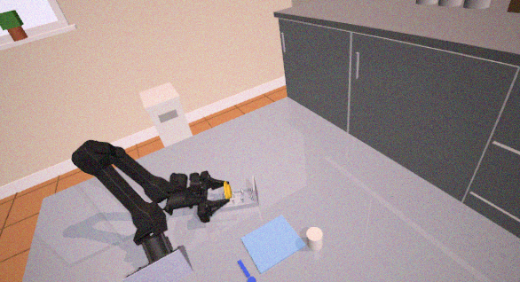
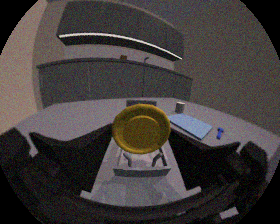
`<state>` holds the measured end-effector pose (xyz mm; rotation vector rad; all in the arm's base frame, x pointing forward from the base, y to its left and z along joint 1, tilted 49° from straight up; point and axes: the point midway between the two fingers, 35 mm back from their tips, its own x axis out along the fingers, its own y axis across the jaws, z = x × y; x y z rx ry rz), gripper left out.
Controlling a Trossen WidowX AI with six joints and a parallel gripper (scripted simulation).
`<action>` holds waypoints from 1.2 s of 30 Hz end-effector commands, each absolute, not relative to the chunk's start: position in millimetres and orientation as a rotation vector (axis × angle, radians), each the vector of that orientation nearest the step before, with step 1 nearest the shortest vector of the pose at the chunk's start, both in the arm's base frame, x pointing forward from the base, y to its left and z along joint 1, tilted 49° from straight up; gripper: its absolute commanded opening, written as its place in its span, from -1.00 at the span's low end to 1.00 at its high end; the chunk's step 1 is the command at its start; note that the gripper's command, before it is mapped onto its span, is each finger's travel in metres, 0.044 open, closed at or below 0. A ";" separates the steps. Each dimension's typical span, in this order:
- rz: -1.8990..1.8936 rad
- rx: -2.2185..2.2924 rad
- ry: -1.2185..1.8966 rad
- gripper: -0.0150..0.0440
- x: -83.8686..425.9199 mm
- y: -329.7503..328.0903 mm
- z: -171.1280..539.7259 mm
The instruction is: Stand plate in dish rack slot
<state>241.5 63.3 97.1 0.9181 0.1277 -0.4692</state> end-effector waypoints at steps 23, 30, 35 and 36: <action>-0.500 0.872 0.153 0.86 245.7 -10.6 159.9; -0.496 0.847 0.144 0.86 243.5 -26.7 170.4; -0.528 0.738 0.248 0.86 247.4 -33.7 163.0; -0.535 0.714 0.273 0.86 248.2 -35.4 161.2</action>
